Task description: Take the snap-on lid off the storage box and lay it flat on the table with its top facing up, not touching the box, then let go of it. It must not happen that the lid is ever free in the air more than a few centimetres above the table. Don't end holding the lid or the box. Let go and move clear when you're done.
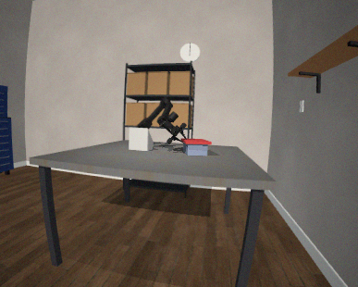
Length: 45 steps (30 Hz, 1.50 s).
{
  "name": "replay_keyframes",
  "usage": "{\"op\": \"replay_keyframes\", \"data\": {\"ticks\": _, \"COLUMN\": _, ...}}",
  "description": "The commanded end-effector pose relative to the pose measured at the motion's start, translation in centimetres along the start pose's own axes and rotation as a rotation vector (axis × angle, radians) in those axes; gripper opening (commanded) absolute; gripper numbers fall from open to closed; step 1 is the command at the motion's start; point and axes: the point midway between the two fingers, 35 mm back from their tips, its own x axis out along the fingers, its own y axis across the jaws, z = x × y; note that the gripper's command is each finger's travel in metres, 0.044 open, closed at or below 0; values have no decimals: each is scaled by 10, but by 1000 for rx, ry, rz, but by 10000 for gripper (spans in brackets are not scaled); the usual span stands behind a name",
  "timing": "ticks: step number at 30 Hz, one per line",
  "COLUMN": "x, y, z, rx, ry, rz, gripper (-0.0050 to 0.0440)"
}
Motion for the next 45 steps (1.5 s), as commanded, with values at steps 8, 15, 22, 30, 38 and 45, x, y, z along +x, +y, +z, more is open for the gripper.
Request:
{"op": "replay_keyframes", "data": {"ticks": 8, "x": 0, "y": 0, "z": 0, "rx": 0, "ry": 0, "rz": 0, "gripper": -2}}
{"op": "replay_keyframes", "data": {"ticks": 15, "x": -1, "y": 1, "z": 0, "rx": 0, "ry": 0, "rz": 0, "gripper": -5}}
{"op": "replay_keyframes", "data": {"ticks": 22, "x": -2, "y": 2, "z": 0, "rx": 0, "ry": 0, "rz": 0, "gripper": -35}}
{"op": "replay_keyframes", "data": {"ticks": 30, "x": -4, "y": 3, "z": 0, "rx": 0, "ry": 0, "rz": 0, "gripper": -50}}
{"op": "replay_keyframes", "data": {"ticks": 38, "x": -5, "y": 4, "z": 0, "rx": 0, "ry": 0, "rz": 0, "gripper": -50}}
{"op": "replay_keyframes", "data": {"ticks": 45, "x": -6, "y": 5, "z": 0, "rx": 0, "ry": 0, "rz": 0, "gripper": -50}}
